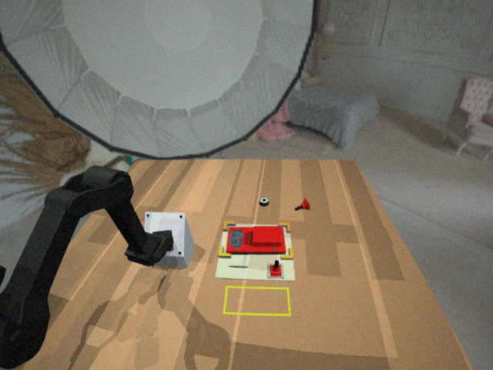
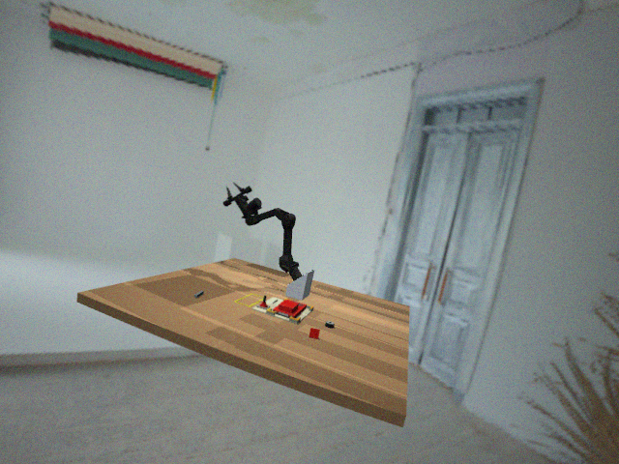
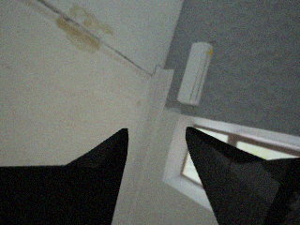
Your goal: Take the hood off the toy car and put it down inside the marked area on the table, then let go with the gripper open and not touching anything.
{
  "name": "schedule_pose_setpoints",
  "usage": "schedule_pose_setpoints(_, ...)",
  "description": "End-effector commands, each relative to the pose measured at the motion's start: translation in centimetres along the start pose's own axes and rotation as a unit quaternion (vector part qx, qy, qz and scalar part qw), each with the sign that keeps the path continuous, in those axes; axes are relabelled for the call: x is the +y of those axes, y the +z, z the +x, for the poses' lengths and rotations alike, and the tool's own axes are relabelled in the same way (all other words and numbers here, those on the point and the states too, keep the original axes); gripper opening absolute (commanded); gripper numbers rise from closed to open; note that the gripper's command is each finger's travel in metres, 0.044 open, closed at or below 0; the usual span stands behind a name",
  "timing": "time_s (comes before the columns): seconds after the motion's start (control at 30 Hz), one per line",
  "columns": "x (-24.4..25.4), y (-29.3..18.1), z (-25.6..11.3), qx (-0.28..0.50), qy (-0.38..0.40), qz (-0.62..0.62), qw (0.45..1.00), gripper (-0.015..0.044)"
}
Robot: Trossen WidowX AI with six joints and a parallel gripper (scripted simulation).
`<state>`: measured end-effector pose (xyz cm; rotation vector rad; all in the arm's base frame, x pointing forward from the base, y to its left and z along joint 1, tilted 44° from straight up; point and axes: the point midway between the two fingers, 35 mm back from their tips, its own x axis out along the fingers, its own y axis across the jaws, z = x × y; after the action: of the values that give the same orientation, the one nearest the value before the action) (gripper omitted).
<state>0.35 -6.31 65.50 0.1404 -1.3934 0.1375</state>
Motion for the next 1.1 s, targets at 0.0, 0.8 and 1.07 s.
schedule_pose_setpoints(0.0, 0.0, 0.0, 0.0, -0.001, -0.001, 0.0, 1.0, 0.0246)
schedule_pose_setpoints(0.8, -13.7, 0.7, -1.8, -0.082, -0.169, 0.092, 0.978, 0.044)
schedule_pose_setpoints(1.07, -18.2, -2.0, -3.3, -0.08, -0.239, 0.131, 0.959, 0.044)
